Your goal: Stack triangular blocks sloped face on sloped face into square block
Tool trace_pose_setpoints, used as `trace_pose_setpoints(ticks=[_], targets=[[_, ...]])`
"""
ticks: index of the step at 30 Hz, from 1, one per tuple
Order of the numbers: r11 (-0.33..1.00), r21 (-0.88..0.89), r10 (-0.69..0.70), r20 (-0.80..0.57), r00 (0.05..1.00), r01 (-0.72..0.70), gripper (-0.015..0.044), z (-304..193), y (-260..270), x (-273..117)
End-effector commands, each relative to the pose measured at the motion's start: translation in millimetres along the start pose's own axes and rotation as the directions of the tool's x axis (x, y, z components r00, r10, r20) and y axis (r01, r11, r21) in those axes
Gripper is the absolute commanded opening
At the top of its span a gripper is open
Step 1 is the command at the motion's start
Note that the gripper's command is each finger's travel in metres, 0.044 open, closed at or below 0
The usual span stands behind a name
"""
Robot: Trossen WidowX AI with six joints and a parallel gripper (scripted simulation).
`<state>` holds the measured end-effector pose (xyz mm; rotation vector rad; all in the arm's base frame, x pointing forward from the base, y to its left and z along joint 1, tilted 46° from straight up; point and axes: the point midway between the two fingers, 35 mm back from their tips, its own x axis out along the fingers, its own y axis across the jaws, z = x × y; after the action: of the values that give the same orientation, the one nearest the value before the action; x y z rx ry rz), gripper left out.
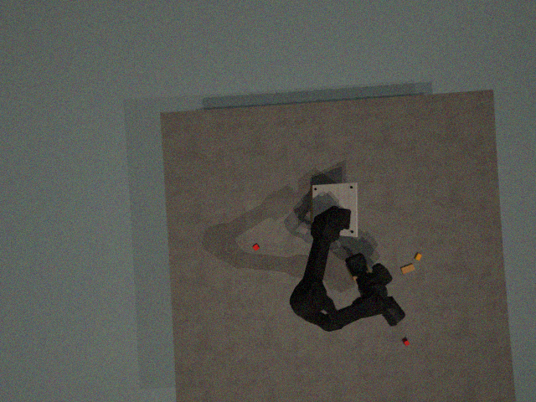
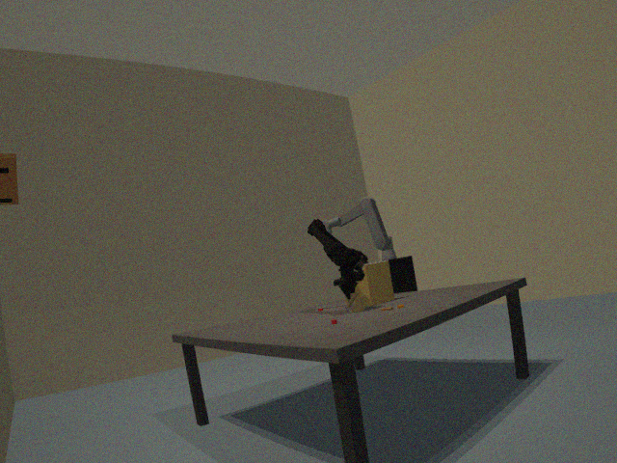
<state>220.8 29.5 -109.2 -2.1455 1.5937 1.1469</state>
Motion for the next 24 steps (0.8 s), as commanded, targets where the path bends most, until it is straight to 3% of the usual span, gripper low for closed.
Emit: trace_pose_setpoints(ticks=[1, 24], targets=[[1.000, -0.003, -0.005, -0.004, 1.000, 0.005, 0.0000, -0.6, -0.5, 0.1], [1.000, -0.004, -0.006, -0.005, 1.000, 0.006, 0.0000, 3.5, -0.4, 9.3]])
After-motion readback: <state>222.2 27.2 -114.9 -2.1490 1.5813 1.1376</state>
